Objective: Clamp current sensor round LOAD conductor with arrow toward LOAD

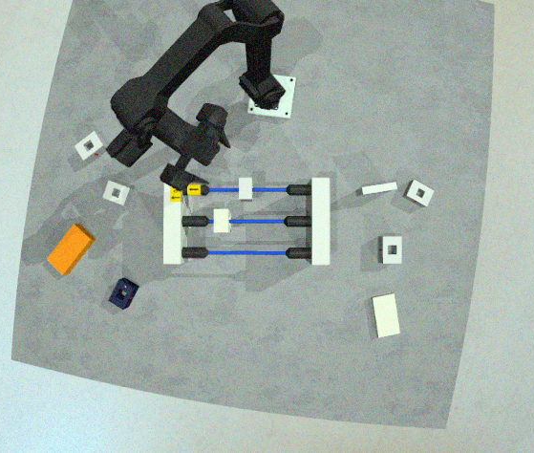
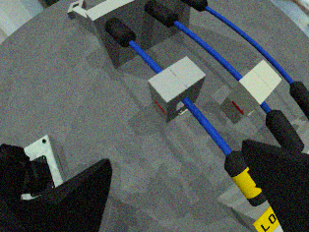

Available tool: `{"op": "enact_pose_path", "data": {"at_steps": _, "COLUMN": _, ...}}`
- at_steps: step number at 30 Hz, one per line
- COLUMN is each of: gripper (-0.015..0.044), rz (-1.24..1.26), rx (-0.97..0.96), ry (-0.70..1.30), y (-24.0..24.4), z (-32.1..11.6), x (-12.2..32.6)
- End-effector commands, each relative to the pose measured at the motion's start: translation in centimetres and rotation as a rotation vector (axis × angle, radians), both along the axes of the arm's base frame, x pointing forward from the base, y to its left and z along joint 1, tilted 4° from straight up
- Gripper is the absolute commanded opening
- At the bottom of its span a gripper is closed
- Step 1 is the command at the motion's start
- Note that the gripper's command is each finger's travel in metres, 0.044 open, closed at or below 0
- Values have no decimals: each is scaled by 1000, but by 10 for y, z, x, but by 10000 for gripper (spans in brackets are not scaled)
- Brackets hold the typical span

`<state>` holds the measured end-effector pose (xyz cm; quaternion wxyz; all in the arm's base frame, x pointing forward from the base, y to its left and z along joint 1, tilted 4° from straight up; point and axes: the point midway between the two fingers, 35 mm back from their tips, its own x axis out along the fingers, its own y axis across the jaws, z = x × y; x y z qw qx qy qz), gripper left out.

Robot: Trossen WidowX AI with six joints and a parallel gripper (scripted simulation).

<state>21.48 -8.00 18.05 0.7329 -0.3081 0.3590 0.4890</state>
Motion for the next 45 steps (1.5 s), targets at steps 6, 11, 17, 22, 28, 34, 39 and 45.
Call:
{"op": "enact_pose_path", "data": {"at_steps": 6, "gripper": 440, "rz": -257, "rx": 172, "ry": -210, "y": -33, "z": 5, "x": -17}}
{"op": "enact_pose_path", "data": {"at_steps": 11, "gripper": 440, "rz": -234, "rx": 158, "ry": -173, "y": -31, "z": 3, "x": -16}}
{"op": "enact_pose_path", "data": {"at_steps": 17, "gripper": 440, "rz": -234, "rx": 158, "ry": -173, "y": -31, "z": 3, "x": -16}}
{"op": "enact_pose_path", "data": {"at_steps": 22, "gripper": 440, "rz": -234, "rx": 158, "ry": -173, "y": -31, "z": 3, "x": -16}}
{"op": "enact_pose_path", "data": {"at_steps": 28, "gripper": 440, "rz": -86, "rx": 63, "ry": -57, "y": -12, "z": 1, "x": -6}}
{"op": "enact_pose_path", "data": {"at_steps": 34, "gripper": 440, "rz": 140, "rx": -150, "ry": 83, "y": 18, "z": 2, "x": 9}}
{"op": "enact_pose_path", "data": {"at_steps": 39, "gripper": 440, "rz": 296, "rx": -360, "ry": 130, "y": 43, "z": 11, "x": 24}}
{"op": "enact_pose_path", "data": {"at_steps": 45, "gripper": 440, "rz": 436, "rx": -617, "ry": 98, "y": 77, "z": 29, "x": 41}}
